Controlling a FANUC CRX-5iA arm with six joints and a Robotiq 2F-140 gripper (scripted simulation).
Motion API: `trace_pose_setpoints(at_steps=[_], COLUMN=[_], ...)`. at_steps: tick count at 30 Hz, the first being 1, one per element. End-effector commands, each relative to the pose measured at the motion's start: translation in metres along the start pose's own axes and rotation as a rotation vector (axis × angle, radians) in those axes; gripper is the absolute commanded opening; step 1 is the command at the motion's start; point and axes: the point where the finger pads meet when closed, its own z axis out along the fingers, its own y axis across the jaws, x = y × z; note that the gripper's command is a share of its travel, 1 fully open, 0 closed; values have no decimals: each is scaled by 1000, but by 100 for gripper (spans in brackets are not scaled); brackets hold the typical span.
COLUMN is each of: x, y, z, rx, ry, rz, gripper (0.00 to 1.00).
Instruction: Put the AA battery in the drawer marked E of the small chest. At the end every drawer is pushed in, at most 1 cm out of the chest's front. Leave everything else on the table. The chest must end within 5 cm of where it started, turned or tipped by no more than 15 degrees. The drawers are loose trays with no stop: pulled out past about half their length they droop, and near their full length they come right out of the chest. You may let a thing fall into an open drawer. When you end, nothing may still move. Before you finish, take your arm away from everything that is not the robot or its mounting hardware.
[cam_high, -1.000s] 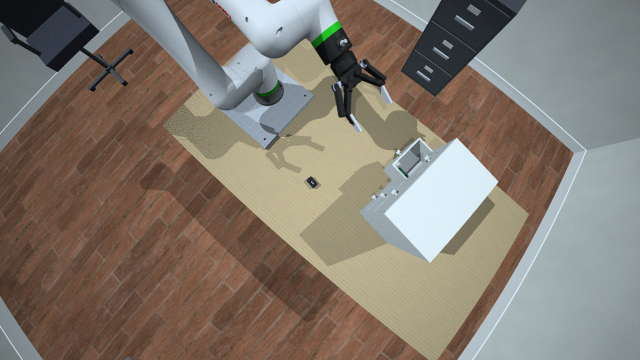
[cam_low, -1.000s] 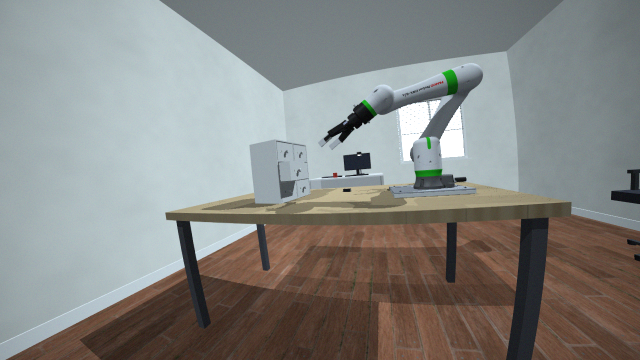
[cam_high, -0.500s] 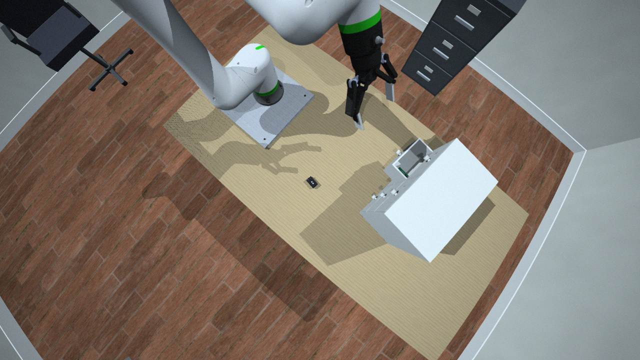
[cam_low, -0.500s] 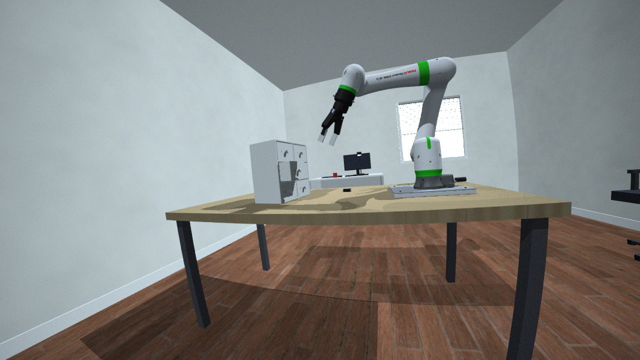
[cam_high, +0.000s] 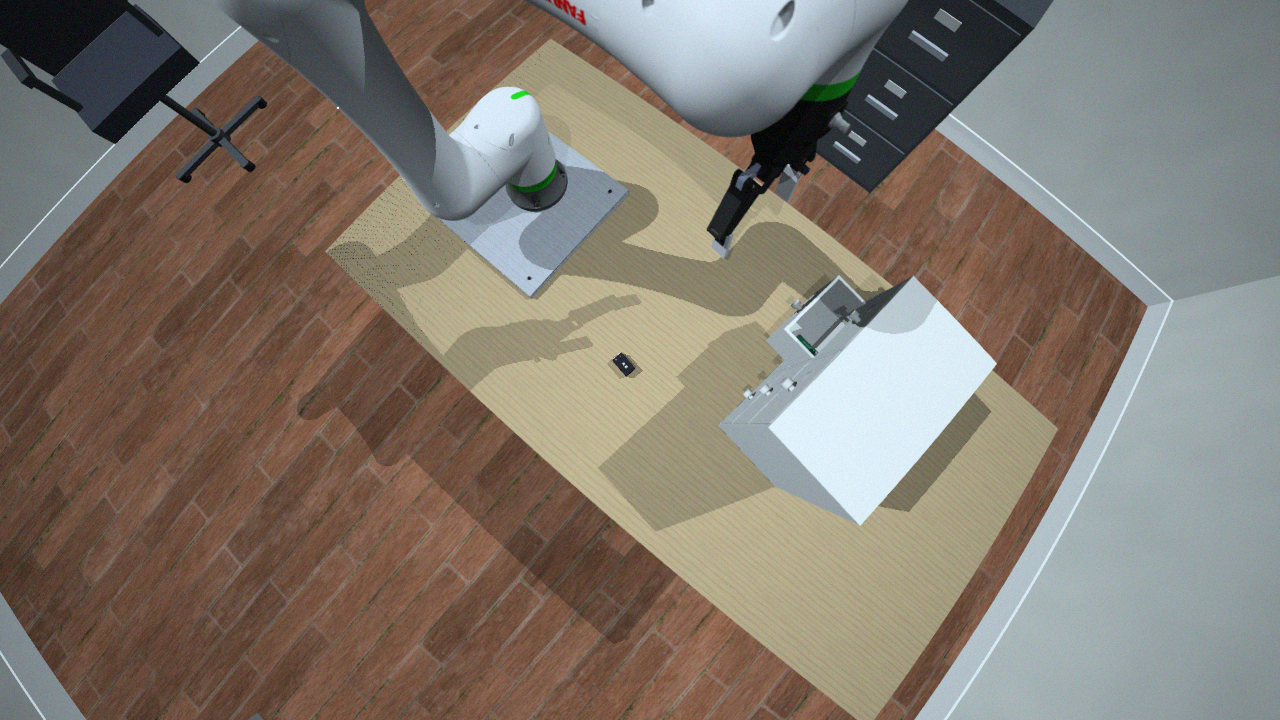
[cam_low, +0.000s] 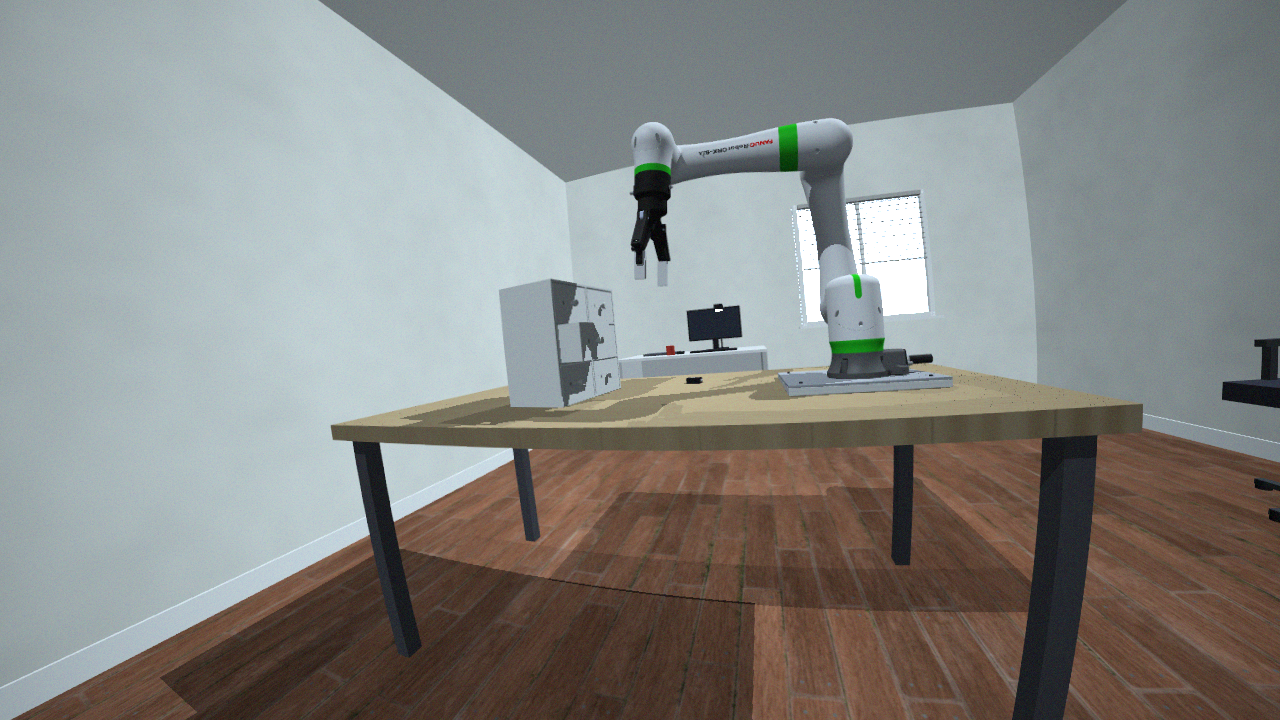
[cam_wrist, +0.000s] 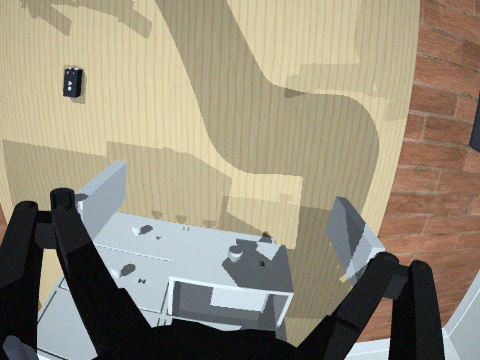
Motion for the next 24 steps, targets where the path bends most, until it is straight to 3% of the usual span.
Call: trace_pose_setpoints(at_steps=[1, 8, 24], x=[0, -1, -1], y=[0, 0, 0], z=[-1, -3, -3], rx=[4, 4, 4], ry=[52, 98, 102], rz=[0, 0, 0], gripper=[100, 100, 100])
